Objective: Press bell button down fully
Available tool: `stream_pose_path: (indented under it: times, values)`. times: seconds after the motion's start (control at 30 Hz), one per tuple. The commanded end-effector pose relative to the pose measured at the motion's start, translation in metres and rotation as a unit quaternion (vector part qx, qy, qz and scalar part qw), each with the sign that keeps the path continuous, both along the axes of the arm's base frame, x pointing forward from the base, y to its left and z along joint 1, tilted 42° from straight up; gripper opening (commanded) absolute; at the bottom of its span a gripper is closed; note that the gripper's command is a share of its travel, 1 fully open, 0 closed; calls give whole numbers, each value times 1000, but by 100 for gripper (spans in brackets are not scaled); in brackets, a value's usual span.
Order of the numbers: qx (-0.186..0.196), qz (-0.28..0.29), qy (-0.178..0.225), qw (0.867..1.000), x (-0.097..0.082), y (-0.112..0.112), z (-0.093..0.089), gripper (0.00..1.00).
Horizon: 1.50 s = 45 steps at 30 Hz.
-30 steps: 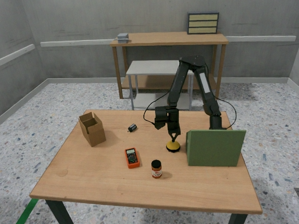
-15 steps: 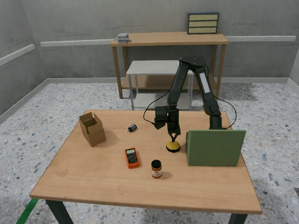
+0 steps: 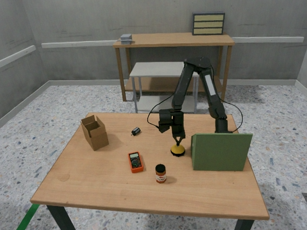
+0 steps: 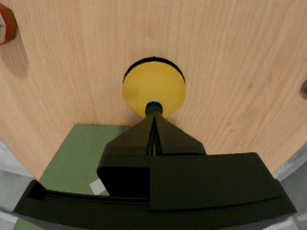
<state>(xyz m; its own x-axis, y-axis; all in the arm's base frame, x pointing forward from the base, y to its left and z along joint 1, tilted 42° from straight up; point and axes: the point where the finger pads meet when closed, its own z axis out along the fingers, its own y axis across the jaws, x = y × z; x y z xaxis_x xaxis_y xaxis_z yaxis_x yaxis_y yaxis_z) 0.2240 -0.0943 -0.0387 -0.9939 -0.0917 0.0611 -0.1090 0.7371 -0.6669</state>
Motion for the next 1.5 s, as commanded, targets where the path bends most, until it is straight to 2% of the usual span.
stream_pose_path:
  times: [0.0,0.13,0.3,1.47]
  values:
    - [-2,6,-7,1000,3,1,-3,0]
    - [-3,2,1,1000,-3,-3,-6,0]
    - [-2,6,-5,1000,3,-2,-6,0]
    - [-3,2,-1,1000,0,-5,-8,0]
